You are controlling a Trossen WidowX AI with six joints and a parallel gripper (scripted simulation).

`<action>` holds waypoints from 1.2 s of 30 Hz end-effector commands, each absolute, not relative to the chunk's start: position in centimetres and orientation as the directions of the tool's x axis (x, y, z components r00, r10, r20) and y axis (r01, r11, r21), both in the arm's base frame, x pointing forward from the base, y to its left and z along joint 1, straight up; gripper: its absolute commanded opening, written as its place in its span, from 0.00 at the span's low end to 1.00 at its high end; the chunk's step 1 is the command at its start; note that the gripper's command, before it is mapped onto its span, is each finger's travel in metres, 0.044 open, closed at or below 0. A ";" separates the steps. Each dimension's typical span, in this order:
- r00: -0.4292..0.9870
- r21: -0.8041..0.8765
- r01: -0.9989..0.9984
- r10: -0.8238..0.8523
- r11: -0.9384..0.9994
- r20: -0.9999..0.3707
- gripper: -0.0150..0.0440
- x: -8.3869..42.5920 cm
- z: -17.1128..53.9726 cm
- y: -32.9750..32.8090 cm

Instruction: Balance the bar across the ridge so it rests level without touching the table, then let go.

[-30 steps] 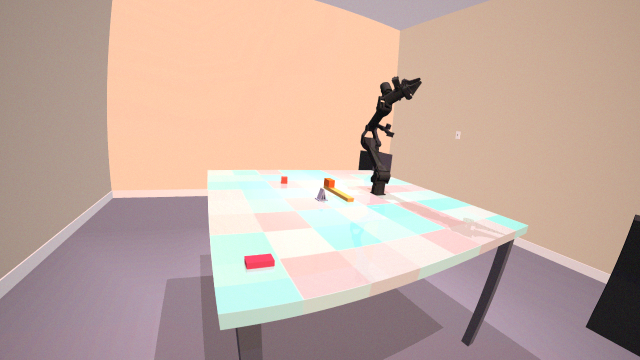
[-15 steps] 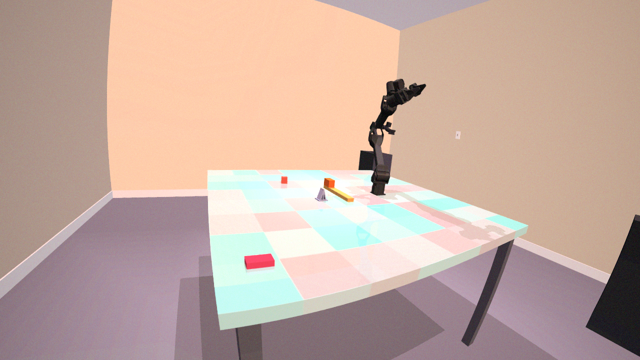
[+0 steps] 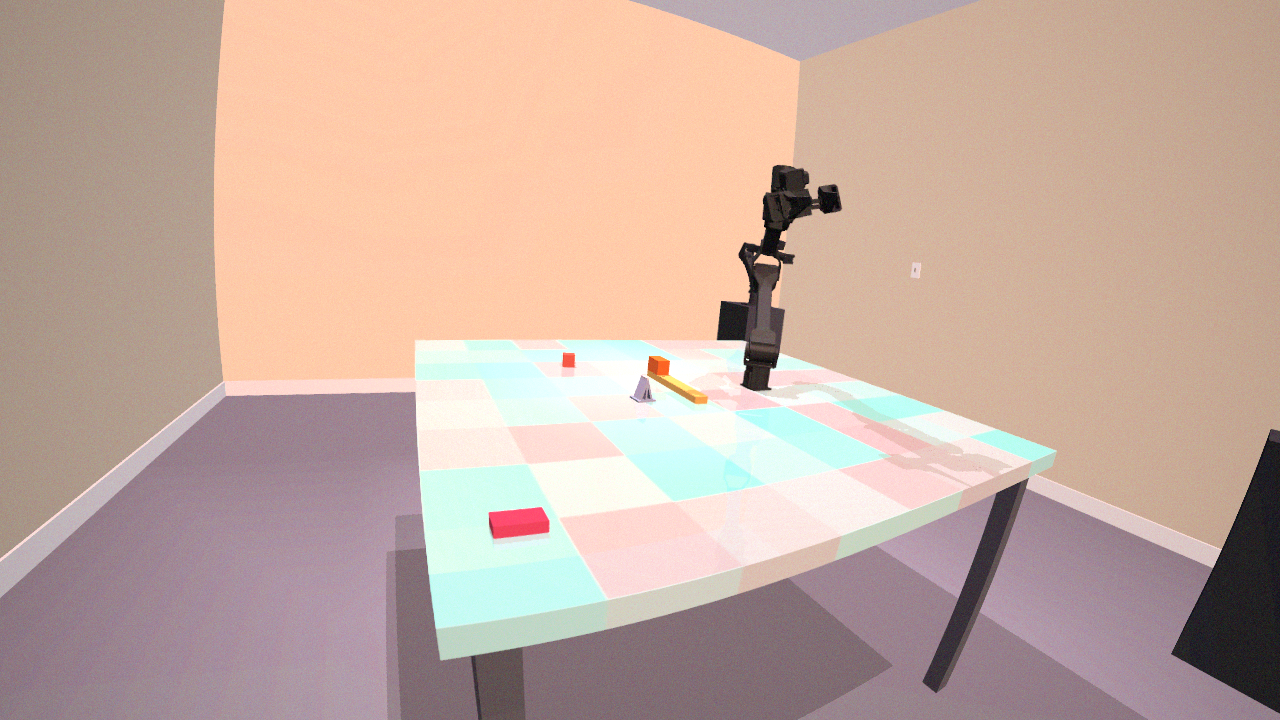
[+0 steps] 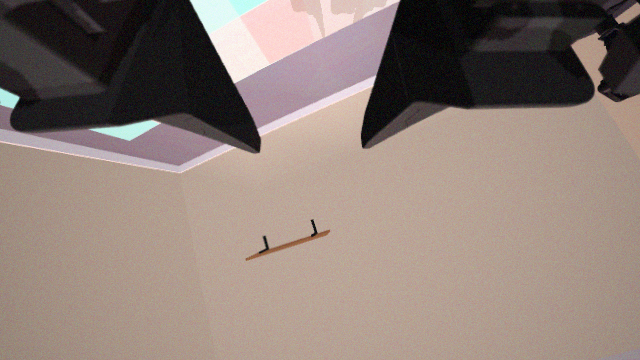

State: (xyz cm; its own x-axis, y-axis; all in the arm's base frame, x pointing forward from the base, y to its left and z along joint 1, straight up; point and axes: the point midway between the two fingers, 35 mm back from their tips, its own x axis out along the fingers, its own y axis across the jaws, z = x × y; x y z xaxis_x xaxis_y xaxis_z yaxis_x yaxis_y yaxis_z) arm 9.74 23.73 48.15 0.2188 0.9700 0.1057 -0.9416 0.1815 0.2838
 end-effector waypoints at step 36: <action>0.597 -0.371 -0.787 0.455 0.493 -0.661 0.79 27.3 28.1 14.2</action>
State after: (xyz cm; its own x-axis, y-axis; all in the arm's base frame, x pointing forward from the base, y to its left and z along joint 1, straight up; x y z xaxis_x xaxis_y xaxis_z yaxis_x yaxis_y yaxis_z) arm 26.78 15.48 29.36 0.6047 0.5042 -0.6165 -0.7830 0.5179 -0.3445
